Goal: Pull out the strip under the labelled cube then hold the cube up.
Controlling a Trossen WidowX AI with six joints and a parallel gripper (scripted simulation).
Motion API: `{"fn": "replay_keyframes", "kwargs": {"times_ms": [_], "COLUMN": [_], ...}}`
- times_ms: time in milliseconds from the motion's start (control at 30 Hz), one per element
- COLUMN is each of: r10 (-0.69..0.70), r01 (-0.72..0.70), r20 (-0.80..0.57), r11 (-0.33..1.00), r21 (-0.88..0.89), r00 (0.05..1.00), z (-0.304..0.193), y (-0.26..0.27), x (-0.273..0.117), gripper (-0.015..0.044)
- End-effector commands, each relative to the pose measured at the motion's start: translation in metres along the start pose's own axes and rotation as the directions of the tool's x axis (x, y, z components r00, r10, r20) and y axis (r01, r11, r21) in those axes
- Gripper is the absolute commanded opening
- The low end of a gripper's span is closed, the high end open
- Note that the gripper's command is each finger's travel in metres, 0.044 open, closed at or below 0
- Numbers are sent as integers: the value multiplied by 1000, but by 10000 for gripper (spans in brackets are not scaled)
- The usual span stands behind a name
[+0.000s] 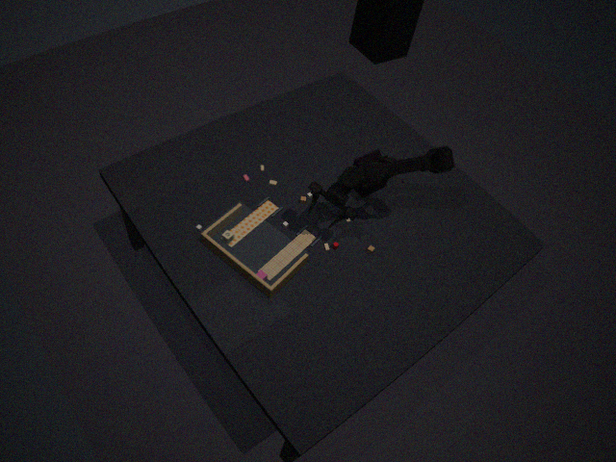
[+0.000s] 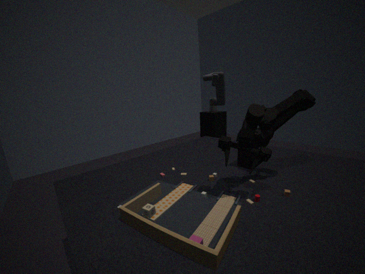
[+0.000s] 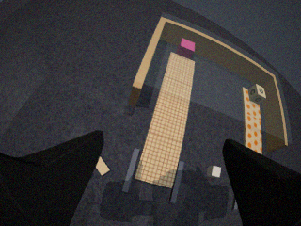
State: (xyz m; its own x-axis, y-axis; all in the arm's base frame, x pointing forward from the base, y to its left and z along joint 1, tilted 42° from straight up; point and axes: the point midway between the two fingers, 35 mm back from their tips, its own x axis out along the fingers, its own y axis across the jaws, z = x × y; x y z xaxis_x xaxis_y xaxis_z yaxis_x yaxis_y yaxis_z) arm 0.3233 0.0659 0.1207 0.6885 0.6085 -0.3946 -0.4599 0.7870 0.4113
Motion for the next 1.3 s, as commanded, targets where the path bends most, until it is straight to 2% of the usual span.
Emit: {"fn": "replay_keyframes", "kwargs": {"times_ms": [0,167,733,833,1033,1233,1267], "r10": [-82,-167,-170,-173,-158,-77,-59], "r01": [73,121,122,145,213,197,188], "r20": [34,77,79,31,-179,-370,-399], "r11": [975,904,900,901,911,934,938], "r21": [209,411,418,410,353,299,292], "r00": [996,983,982,984,971,926,915], "z": [1,-4,-4,-3,-6,-19,-23], "y": [-52,-98,-100,-110,-149,-178,-182], "x": [-29,-66,-67,-60,-28,0,5], "gripper": [400,400,400,321,164,6,0]}}
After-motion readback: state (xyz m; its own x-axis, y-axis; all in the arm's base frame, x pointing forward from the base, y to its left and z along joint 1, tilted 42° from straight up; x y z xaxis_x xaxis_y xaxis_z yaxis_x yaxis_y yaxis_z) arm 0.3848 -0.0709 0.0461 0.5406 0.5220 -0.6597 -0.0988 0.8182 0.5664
